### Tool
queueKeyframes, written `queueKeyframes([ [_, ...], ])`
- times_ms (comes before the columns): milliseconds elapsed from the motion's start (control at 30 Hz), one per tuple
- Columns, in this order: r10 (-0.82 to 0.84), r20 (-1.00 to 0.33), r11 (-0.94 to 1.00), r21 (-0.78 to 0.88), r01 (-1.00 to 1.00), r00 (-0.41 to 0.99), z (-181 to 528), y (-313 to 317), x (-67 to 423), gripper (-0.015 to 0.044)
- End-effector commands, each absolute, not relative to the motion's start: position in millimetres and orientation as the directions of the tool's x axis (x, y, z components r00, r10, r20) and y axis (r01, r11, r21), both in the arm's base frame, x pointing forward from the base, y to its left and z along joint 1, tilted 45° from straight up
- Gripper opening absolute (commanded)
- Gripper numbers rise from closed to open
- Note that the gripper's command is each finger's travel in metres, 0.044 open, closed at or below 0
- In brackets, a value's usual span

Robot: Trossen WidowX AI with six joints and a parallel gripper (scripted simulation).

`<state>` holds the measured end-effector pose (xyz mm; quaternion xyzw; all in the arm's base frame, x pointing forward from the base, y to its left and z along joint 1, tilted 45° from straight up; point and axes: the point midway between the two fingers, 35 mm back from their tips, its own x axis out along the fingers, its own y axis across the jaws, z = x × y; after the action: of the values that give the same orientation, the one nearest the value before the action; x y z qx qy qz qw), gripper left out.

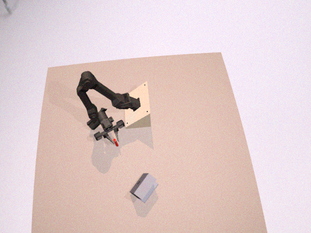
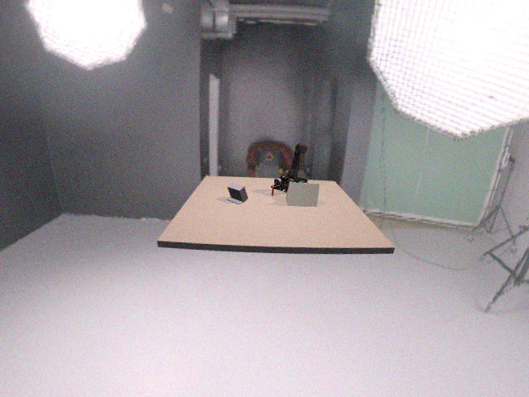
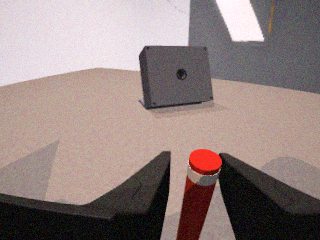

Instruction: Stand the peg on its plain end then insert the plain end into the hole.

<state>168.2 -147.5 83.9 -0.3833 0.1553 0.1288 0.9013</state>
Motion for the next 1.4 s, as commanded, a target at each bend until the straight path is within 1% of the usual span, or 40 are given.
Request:
queueKeyframes([
  [0,0.113,-0.379,0.674,-0.65,-0.351,0.918,83.8,-147.4,168.3,0.013],
  [1200,0.113,-0.379,0.674,-0.65,-0.351,0.918,83.8,-147.4,168.3,0.013],
  [1367,0.113,-0.379,0.674,-0.65,-0.351,0.918,83.8,-147.4,168.3,0.0261],
])
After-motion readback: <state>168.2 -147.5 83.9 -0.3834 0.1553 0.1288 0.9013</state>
